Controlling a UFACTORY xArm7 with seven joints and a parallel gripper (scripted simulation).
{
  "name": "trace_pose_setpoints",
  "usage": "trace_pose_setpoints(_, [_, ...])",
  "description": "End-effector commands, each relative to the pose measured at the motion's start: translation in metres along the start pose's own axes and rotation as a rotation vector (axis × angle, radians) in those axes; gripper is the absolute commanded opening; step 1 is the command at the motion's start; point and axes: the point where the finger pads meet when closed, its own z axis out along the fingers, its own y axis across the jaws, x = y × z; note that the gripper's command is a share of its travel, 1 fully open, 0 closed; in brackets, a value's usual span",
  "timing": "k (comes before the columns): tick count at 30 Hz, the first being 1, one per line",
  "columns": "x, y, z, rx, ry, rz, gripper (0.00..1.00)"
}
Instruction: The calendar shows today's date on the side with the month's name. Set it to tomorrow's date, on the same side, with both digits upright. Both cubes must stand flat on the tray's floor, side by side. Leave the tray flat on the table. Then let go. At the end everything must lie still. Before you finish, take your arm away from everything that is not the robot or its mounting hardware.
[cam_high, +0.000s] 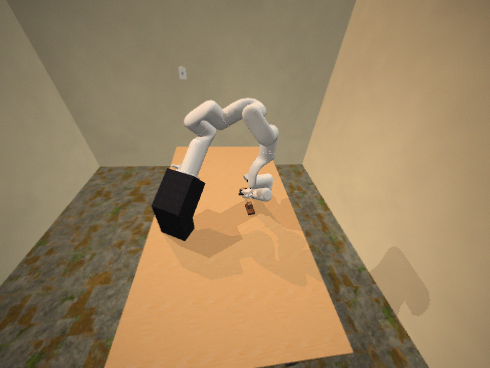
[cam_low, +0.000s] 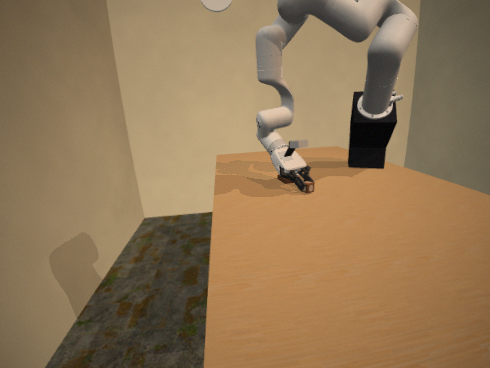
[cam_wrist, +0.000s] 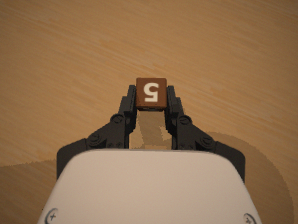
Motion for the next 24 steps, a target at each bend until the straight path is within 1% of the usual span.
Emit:
trace_pose_setpoints(1, [-0.0003, 0.0003, -0.0012, -0.001, -0.002, -0.001, 0.29])
trace_pose_setpoints(24, [-0.0022, 0.0003, 0.0001, -0.001, -0.002, -0.001, 0.29])
